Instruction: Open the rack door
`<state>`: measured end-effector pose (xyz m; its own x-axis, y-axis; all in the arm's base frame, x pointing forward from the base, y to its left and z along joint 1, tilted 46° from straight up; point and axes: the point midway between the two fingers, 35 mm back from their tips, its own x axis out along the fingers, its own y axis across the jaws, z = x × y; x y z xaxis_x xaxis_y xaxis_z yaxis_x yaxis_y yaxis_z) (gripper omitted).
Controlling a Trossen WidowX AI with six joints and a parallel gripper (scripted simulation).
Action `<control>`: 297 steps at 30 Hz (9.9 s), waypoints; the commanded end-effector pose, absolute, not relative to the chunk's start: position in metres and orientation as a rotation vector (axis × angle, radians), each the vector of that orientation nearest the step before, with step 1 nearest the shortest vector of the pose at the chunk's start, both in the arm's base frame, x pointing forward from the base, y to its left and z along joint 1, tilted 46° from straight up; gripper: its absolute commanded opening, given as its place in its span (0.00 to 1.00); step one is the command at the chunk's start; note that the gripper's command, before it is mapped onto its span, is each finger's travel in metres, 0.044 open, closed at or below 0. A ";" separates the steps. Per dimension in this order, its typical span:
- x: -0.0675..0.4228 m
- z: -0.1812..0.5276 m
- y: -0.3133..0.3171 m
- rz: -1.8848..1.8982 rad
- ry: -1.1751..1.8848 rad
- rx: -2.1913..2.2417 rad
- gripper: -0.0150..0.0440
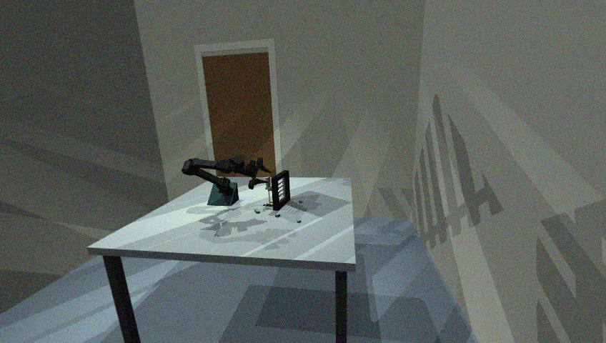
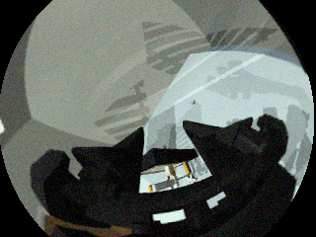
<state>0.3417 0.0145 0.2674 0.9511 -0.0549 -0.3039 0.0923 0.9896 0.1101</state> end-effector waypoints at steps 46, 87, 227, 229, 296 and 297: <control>0.297 0.168 0.116 -0.614 1.086 -0.496 0.74; 0.309 0.132 0.078 -0.652 1.322 -0.555 0.74; 0.310 0.124 0.069 -0.423 1.493 -0.818 0.74; 0.310 0.124 0.069 -0.351 1.523 -0.896 0.74; 0.310 0.124 0.069 0.769 1.680 -1.868 0.36; 0.310 0.124 0.069 0.769 1.680 -1.868 0.35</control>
